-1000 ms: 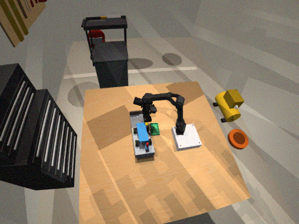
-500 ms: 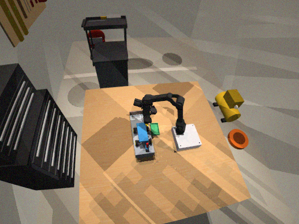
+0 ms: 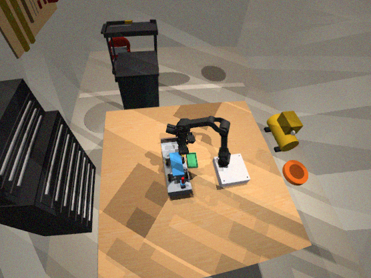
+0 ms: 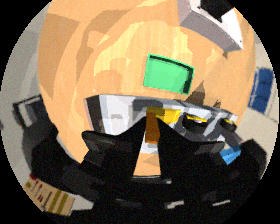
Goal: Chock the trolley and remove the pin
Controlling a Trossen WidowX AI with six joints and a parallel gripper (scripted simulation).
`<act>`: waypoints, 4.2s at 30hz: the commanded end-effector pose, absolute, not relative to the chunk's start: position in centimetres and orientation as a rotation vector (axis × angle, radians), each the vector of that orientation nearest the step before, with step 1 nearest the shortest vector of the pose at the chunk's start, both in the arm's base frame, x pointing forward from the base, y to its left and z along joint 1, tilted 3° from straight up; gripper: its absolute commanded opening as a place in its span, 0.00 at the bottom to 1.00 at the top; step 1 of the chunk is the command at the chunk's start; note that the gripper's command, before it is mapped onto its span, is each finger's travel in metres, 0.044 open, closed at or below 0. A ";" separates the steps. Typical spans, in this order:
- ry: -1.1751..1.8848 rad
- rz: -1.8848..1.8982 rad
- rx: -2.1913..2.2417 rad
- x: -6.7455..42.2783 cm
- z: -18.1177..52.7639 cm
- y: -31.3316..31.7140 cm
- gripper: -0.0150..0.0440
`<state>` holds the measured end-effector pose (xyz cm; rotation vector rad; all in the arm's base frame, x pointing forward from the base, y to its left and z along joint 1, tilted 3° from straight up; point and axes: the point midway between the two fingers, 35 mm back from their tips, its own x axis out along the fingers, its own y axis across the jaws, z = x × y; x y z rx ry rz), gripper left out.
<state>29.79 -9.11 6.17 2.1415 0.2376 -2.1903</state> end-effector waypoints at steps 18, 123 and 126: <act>0.245 -2.189 2.147 29.5 6.4 -7.3 0.25; 1.496 -0.969 1.267 29.7 13.4 15.2 0.58; 1.496 -0.969 1.267 29.7 13.3 15.2 0.58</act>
